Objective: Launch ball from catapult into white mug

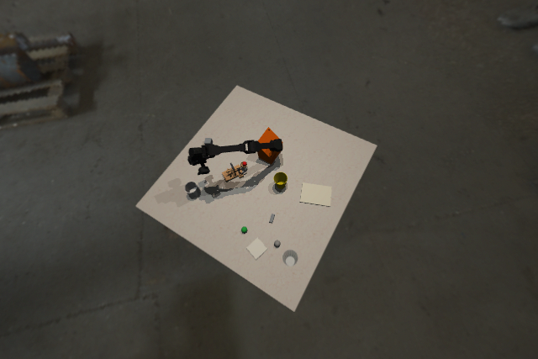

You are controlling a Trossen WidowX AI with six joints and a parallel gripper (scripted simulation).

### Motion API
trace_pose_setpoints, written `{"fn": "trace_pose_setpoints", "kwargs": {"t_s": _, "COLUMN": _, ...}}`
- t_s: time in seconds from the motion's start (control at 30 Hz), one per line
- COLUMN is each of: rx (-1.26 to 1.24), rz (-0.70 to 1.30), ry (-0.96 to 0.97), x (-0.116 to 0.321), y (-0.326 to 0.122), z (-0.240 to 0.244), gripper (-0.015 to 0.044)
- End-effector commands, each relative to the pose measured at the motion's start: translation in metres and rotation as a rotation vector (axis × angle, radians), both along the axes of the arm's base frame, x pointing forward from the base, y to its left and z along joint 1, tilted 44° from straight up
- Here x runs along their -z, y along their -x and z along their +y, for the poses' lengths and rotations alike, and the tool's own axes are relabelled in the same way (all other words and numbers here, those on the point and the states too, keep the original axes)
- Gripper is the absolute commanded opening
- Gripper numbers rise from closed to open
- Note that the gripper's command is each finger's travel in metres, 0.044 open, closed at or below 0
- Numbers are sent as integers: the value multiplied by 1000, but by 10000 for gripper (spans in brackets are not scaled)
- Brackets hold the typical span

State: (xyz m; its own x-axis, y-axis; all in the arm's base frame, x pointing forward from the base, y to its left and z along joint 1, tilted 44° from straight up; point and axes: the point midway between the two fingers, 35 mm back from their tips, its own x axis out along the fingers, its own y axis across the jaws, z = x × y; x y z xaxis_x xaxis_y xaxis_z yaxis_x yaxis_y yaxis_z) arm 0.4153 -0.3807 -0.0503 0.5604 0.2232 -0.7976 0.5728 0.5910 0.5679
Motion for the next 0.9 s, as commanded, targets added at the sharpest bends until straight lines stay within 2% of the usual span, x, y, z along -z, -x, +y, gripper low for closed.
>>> {"fn": "trace_pose_setpoints", "kwargs": {"t_s": 0.0, "rx": 3, "rz": -6, "ry": -1, "x": -1, "y": -1, "z": -1, "gripper": 440}}
{"fn": "trace_pose_setpoints", "kwargs": {"t_s": 0.1, "rx": 3, "rz": -6, "ry": -1, "x": -1, "y": -1, "z": -1, "gripper": 440}}
{"fn": "trace_pose_setpoints", "kwargs": {"t_s": 0.67, "rx": 3, "rz": -6, "ry": -1, "x": -1, "y": -1, "z": -1, "gripper": 0}}
{"fn": "trace_pose_setpoints", "kwargs": {"t_s": 0.87, "rx": 3, "rz": -6, "ry": -1, "x": -1, "y": -1, "z": -1, "gripper": 0}}
